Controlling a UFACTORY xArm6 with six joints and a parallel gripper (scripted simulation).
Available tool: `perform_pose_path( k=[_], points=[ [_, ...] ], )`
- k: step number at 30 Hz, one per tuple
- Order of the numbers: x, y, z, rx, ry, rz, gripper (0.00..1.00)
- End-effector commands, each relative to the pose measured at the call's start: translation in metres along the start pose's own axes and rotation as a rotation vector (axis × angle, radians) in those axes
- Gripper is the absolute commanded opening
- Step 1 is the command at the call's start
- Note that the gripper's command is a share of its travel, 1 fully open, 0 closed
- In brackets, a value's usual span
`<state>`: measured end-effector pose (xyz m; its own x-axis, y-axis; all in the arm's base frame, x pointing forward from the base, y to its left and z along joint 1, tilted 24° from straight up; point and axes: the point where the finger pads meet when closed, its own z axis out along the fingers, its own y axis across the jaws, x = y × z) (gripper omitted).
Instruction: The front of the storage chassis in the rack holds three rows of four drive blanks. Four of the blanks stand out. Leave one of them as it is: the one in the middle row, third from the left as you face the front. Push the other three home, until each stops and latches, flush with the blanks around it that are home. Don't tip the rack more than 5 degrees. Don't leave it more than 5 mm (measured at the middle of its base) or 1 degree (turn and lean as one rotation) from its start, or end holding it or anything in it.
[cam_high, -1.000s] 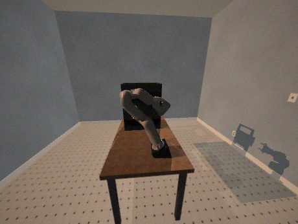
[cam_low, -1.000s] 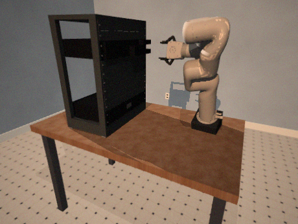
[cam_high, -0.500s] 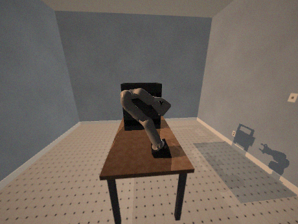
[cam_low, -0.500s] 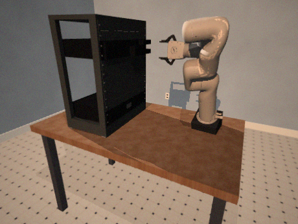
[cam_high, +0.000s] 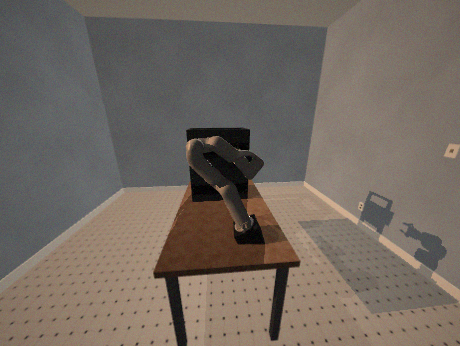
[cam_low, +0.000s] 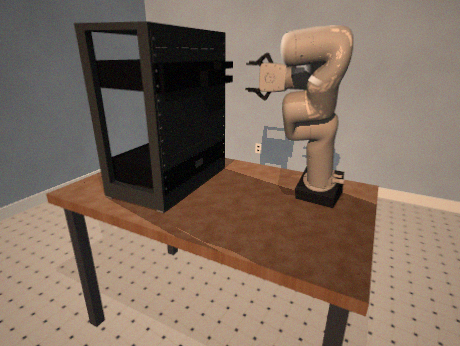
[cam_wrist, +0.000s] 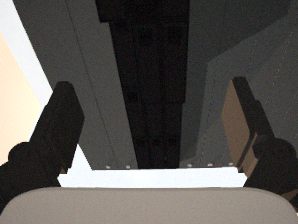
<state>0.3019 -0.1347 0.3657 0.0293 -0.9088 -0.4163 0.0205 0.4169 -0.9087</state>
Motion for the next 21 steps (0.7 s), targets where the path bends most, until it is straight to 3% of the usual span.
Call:
perform_pose_path(
  k=[1, 21],
  points=[
    [-0.0019, -0.0012, -0.0009, 0.003, -0.009, -0.011, 1.0],
    [-0.0035, -0.0016, -0.0017, 0.005, -0.016, -0.017, 1.0]
  ],
)
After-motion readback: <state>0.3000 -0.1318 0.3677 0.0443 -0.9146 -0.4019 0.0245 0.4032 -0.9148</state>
